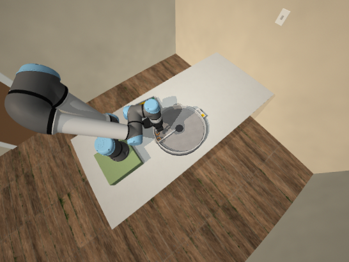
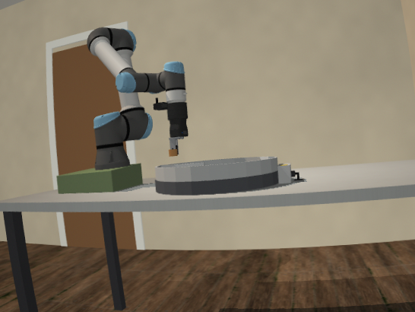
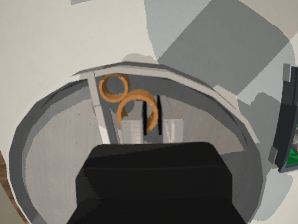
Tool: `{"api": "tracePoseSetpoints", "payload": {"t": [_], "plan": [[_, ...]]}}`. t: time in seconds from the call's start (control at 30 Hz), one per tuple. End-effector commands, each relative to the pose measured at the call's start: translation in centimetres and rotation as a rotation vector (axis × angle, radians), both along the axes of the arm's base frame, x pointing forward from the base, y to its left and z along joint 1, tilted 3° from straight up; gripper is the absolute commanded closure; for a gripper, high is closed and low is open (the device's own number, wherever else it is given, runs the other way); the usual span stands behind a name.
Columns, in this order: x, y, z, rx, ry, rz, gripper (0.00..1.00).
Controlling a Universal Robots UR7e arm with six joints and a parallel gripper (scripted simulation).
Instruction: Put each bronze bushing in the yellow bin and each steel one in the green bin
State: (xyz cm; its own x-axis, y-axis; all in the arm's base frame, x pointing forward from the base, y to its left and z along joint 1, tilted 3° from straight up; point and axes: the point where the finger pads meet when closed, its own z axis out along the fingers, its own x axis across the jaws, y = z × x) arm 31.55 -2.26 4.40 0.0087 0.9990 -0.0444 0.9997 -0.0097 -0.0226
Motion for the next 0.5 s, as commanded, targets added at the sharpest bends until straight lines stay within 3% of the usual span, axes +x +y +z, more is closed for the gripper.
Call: {"api": "tracePoseSetpoints", "payload": {"t": [0.0,0.4,0.47], "plan": [[0.0,0.1,2.4,0.0,0.0,0.0,1.0],[0.0,0.1,2.4,0.0,0.0,0.0,1.0],[0.1,2.4,2.2,0.002,0.004,0.093,1.0]]}}
